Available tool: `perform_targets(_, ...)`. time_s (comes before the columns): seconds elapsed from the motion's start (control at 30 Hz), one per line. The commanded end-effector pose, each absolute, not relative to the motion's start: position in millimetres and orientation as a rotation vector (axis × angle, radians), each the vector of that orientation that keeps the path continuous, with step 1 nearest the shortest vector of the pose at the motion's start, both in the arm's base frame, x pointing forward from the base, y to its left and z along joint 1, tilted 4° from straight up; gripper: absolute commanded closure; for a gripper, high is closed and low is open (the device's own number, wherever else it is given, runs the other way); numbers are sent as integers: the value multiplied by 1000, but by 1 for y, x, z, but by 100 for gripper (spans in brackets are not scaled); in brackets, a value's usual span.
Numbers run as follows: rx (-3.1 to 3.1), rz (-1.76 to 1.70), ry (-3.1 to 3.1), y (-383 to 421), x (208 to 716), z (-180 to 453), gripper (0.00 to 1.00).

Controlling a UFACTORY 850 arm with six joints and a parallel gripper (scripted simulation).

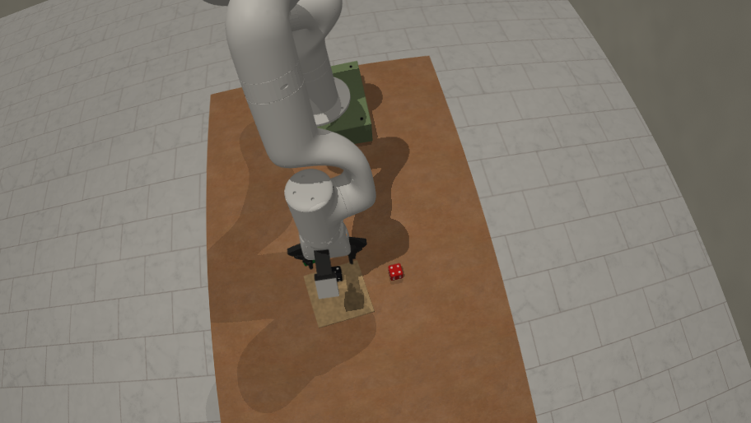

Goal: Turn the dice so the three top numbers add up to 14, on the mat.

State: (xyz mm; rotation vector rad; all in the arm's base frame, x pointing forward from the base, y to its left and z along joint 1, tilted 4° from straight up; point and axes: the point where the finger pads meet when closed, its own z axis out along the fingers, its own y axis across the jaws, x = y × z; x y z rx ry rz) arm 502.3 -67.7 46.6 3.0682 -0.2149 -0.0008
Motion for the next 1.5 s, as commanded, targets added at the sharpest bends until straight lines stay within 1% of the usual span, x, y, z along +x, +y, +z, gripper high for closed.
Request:
perform_targets(0.0,3068,2,-215,-68,503,47,0)
perform_targets(0.13,3069,1,-186,-73,499,47,0)
perform_targets(0.27,3073,-8,85,-113,453,44,0)
perform_targets(0.4,3072,-11,166,-123,438,43,0)
perform_targets(0.43,3072,-11,166,-123,438,43,53)
perform_targets(1.47,3072,-11,166,-123,438,43,53)
